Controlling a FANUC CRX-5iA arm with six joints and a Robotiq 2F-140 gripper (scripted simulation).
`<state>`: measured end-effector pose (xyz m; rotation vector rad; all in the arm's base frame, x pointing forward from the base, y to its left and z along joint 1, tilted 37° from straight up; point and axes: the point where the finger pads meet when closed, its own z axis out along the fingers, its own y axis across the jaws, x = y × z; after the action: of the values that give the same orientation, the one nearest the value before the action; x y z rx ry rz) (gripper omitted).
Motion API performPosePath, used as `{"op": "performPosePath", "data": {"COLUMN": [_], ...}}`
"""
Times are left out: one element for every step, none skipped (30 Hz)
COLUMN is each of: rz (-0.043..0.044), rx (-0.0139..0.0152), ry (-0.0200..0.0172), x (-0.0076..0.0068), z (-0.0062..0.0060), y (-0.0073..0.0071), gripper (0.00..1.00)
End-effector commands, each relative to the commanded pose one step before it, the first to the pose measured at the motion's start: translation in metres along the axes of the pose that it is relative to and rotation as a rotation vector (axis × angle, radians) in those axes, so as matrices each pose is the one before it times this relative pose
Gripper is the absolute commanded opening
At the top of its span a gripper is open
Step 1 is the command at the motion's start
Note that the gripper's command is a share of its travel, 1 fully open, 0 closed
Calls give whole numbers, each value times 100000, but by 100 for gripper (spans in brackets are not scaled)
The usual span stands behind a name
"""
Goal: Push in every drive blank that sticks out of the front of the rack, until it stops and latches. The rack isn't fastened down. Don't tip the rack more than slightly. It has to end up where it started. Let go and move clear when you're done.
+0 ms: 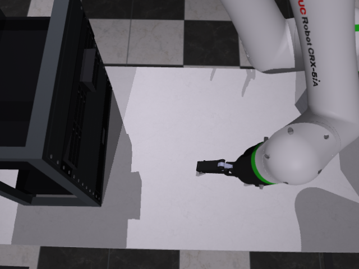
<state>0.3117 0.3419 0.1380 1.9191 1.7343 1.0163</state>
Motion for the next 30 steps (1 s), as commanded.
{"op": "performPosePath", "data": {"rz": [265, 136, 156, 0, 0, 177, 199, 222, 246, 272, 298, 326, 355, 386, 417, 450, 484, 519, 556, 594, 0, 0, 633, 673, 715, 758, 803, 849, 896, 945], "rx": [298, 191, 218, 0, 0, 246, 275, 306, 338, 370, 404, 439, 474, 511, 548, 585, 623, 662, 701, 740, 0, 0, 779, 818, 857, 897, 936, 975, 1013, 1051], "ry": [65, -14, -15, 0, 0, -18, -20, -22, -25, -27, -30, -33, -36, -39, -42, -45, -48, -52, -55, -59, 0, 0, -62, -66, -69, -73, -76, -79, -83, -86], "x": [37, -4, -5, 0, 0, -5, -6, -7, -8, -9, -10, -11, -12, -13, -15, -16, -18, -19, -21, -23, 0, 0, -25, -27, -29, -31, -34, -36, -38, -41], "z": [33, 37, 42, 0, 0, 48, 53, 59, 66, 72, 79, 85, 92, 100, 107, 114, 122, 129, 137, 145, 0, 0, 153, 161, 169, 177, 184, 192, 200, 208], "y": [-87, -63, -72, 0, 0, -81, -91, -101, -111, -121, -132, -143, -154, -165, -177, -188, -200, -211, -222, -233, 0, 0, -245, -255, -266, -276, -286, -296, -305, -314], "gripper": [100, 100, 100, 100, 100, 100, 100, 100, 100, 100, 100, 100, 100, 100, 100, 100, 100, 100, 100, 100, 100, 100, 100, 100, 100, 100, 100, 100, 100, 100]}}
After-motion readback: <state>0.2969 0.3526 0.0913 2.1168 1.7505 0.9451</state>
